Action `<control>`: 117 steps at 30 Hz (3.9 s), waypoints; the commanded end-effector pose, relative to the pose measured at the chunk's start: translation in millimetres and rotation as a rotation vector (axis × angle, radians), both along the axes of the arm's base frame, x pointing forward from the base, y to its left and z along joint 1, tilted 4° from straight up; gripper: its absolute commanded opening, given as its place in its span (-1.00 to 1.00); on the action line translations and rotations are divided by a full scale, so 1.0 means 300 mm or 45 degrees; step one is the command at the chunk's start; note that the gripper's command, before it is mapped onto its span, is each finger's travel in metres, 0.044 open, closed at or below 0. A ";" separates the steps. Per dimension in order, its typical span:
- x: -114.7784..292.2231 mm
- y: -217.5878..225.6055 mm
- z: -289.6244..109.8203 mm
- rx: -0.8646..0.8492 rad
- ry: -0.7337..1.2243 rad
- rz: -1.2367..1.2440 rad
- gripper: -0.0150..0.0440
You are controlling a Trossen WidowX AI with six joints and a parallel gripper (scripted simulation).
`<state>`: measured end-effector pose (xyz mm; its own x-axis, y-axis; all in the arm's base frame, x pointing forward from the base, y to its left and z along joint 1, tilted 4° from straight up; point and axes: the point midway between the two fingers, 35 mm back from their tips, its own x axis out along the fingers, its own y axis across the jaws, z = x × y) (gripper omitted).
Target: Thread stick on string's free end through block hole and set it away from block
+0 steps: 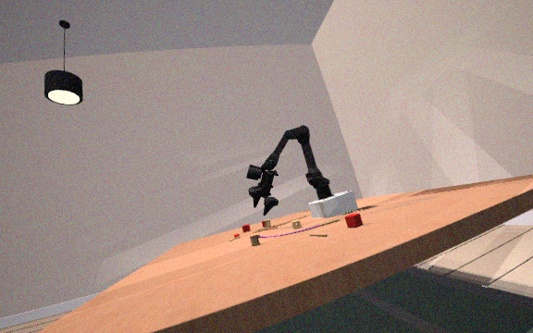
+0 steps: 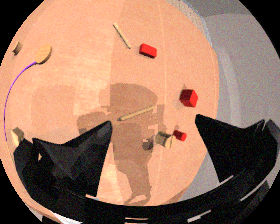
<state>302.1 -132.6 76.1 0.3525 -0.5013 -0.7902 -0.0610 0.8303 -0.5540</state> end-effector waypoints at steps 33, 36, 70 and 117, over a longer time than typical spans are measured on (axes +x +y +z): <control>-0.082 0.778 -0.128 -0.031 0.869 2.113 1.00; -0.078 0.775 -0.121 -0.035 0.866 2.110 0.91; -0.078 0.775 -0.120 -0.039 0.863 2.106 -0.49; -0.088 0.842 -0.122 -0.118 0.897 2.295 -0.22</control>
